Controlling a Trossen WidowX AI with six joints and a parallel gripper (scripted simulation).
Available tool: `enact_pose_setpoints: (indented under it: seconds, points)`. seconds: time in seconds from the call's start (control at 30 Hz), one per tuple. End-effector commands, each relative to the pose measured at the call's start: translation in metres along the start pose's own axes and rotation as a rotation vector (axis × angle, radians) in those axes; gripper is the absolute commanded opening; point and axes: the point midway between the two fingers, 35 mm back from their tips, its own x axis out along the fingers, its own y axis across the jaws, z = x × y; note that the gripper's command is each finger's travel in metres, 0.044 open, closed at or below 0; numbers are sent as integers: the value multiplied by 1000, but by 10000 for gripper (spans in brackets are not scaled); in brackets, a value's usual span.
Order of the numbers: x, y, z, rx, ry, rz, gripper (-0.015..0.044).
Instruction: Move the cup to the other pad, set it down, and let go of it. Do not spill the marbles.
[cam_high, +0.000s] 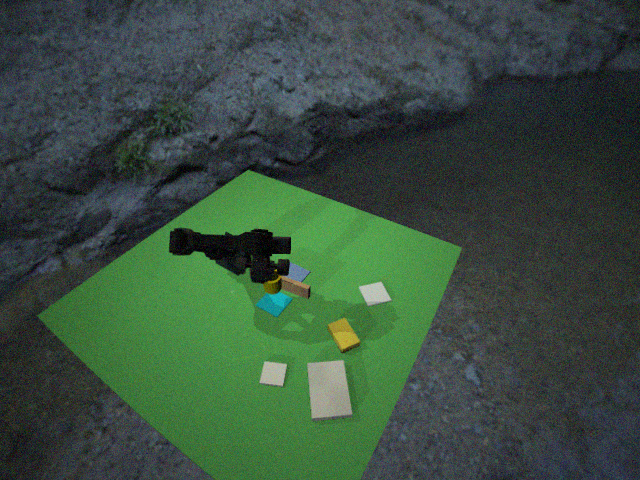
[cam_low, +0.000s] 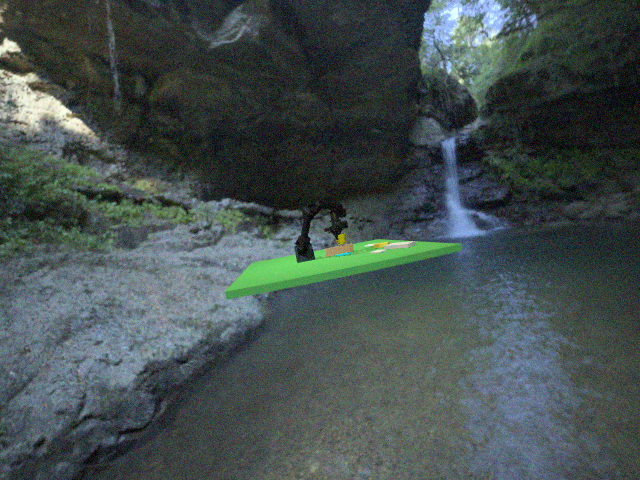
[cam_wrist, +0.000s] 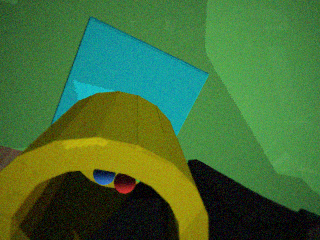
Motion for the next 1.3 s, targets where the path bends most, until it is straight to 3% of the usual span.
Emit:
enact_pose_setpoints:
  seconds: [0.0, 1.27]
  points:
    - [4, 0, 1, -1, -3, 2, 0]
    - [50, 0, 2, -1, -4, 2, 0]
